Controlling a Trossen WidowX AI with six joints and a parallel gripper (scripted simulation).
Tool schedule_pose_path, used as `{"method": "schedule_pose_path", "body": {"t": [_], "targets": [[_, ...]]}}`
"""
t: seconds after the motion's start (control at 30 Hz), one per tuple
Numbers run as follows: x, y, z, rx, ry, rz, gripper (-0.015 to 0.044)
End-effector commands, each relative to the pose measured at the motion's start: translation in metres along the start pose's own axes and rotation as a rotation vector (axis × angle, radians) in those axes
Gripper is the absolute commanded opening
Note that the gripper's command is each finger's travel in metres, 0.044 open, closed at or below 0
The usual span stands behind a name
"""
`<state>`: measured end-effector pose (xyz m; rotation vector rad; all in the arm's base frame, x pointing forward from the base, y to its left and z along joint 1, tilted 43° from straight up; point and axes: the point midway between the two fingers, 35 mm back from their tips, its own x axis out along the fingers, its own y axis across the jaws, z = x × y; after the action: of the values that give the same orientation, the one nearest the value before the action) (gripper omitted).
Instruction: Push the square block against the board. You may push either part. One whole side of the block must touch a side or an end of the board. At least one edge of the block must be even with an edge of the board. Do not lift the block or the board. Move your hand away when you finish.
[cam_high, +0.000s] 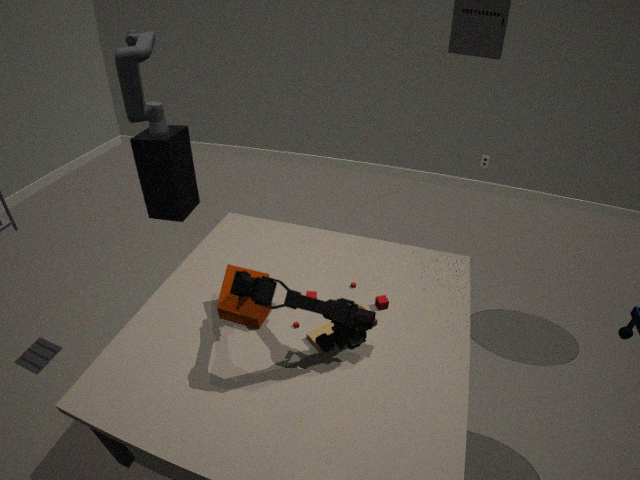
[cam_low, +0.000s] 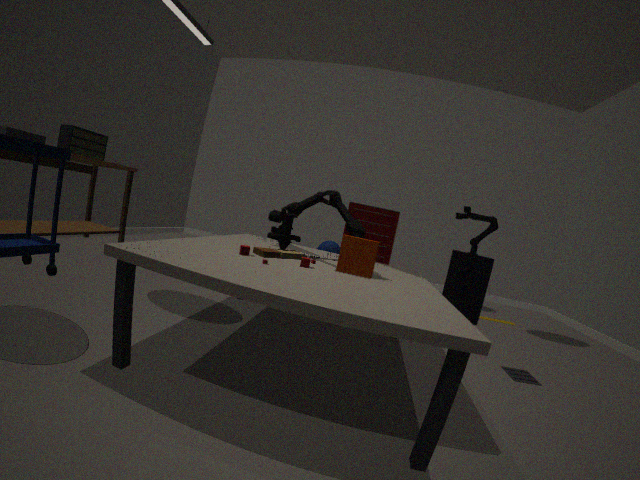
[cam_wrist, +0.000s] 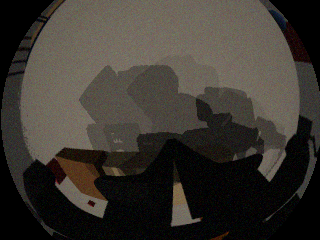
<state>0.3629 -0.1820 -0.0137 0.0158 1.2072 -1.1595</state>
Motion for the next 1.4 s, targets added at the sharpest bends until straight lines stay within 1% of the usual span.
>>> {"method": "schedule_pose_path", "body": {"t": [0.0, 0.87, 0.93, 1.0, 1.03, 1.27, 1.37], "targets": [[0.0, 0.001, 0.007, -0.002, 0.002, 0.002, 0.0], [0.0, 0.0, 0.047, -0.001, 0.0, 0.002, 0.0], [-0.011, 0.0, 0.042, 0.002, 0.002, -0.001, 0.0], [-0.042, 0.0, 0.042, 0.0, 0.002, 0.003, 0.0], [-0.052, 0.0, 0.042, -0.001, 0.002, 0.003, 0.0], [-0.051, 0.003, 0.04, -0.009, -0.004, 0.008, 0.0], [-0.054, 0.012, 0.01, -0.007, 0.001, 0.013, 0.0]]}}
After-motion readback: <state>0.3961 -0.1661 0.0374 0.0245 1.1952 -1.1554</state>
